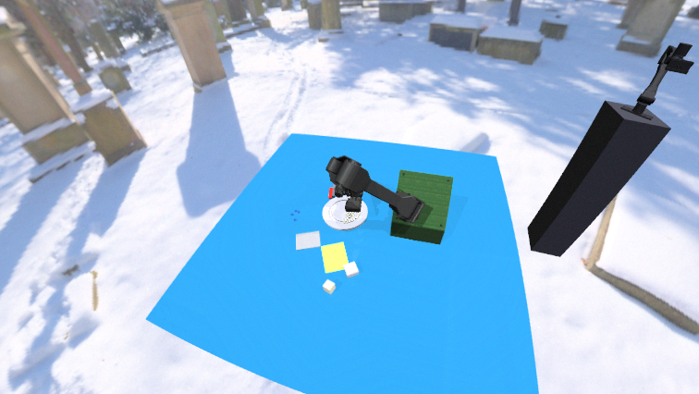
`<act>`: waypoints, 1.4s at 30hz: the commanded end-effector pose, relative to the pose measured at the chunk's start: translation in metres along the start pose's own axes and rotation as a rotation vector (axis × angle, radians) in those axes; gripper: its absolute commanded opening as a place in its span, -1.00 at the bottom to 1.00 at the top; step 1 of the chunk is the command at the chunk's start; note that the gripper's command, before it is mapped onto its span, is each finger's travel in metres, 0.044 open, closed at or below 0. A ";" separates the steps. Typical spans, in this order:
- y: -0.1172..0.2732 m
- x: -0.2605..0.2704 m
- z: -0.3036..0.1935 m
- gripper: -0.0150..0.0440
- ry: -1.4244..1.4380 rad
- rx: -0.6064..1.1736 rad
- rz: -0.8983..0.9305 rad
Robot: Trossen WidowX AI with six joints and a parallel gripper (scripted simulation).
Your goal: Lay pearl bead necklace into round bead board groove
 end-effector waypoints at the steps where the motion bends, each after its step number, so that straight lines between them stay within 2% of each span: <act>1: 0.000 0.000 0.000 -0.49 0.001 -0.001 -0.001; 35: -0.001 -0.012 -0.008 -0.49 -0.006 -0.002 0.006; 42: 0.003 -0.011 -0.007 0.13 -0.002 -0.006 0.008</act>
Point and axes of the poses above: the point midway between the two fingers, 35 mm back from their tips, its own y axis back along the fingers, its own x axis across the jaws, z = x × y, the point moved 3 cm from there along y, back along the fingers, and after that the axes turned 4 degrees about y, right-handed, at the moved point
